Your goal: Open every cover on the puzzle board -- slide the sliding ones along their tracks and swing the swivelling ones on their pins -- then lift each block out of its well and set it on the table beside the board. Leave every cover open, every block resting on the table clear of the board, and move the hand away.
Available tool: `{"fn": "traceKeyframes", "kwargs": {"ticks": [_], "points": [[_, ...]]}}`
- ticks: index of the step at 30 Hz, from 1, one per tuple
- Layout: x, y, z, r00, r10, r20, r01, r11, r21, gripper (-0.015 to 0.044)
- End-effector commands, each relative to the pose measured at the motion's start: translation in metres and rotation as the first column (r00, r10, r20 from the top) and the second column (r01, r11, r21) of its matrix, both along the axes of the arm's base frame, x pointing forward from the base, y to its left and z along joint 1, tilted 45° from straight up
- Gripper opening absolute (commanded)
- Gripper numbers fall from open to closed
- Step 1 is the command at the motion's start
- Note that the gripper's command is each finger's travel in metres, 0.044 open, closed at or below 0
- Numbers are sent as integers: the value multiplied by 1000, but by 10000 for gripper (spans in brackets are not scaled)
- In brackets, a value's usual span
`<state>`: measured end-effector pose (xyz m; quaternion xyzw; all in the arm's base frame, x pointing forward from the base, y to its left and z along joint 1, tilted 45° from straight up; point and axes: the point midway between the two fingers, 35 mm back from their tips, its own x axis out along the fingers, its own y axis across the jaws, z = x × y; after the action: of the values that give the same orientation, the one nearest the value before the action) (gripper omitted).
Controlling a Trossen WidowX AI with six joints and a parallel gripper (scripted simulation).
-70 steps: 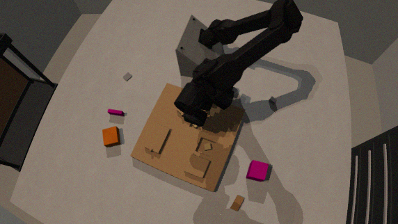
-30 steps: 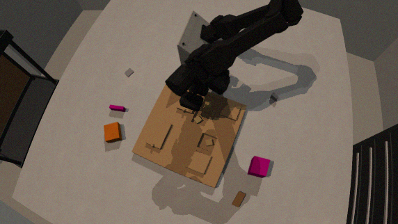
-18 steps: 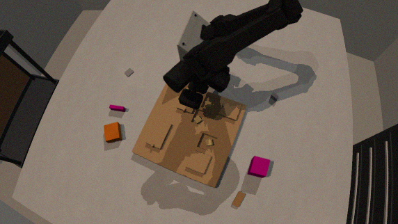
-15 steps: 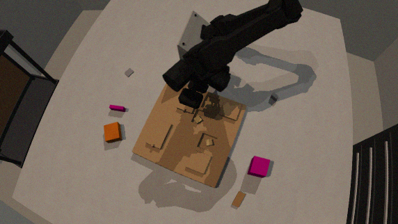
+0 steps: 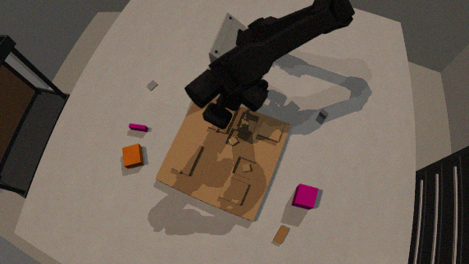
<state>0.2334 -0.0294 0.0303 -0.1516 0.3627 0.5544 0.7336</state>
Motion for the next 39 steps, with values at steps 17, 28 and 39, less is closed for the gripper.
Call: {"fn": "traceKeyframes", "kwargs": {"ticks": [17,28,39], "points": [[77,-79,-40,599,-538,-593,602,791,-109,0],[105,-117,-77,155,-631,-760,772,558,-306,0],[105,-117,-78,148,-631,-761,773,554,-309,0]]}}
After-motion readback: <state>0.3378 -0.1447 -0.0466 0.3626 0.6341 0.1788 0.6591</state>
